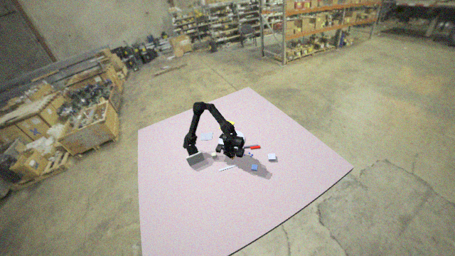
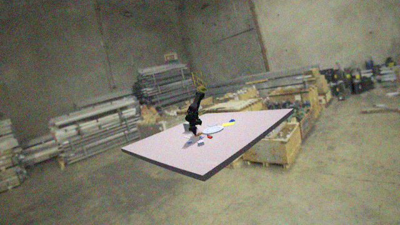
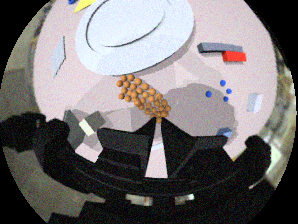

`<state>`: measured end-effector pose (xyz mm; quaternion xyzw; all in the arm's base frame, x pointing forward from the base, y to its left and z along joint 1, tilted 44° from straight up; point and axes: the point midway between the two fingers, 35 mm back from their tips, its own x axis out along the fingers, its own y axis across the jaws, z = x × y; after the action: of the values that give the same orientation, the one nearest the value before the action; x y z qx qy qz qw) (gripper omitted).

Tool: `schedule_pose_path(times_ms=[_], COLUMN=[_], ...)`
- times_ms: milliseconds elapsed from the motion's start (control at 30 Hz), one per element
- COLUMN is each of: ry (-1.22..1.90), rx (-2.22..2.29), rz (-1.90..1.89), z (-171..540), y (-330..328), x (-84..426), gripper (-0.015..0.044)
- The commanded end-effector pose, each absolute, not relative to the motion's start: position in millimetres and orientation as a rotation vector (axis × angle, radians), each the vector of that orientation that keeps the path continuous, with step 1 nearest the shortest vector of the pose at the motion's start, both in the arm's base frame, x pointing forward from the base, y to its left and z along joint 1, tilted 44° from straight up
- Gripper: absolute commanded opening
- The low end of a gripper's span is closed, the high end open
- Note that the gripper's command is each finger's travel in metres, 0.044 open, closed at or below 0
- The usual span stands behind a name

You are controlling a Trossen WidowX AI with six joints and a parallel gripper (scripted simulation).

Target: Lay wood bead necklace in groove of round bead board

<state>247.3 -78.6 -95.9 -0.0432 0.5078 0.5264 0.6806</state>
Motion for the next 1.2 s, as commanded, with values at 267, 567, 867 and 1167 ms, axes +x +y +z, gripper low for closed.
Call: schedule_pose_path(times_ms=[267,567,867,1167], ry=[1.14,1.14,1.14,1.14], rx=[-0.097,-0.089,-0.088,-0.088], rz=[1.182,1.181,1.181,1.181], z=[-96,-79,-78,-78], y=[-79,-94,-96,-96], x=[247,249,249,249], gripper=[0.0,0.0236,0.044,0.044])
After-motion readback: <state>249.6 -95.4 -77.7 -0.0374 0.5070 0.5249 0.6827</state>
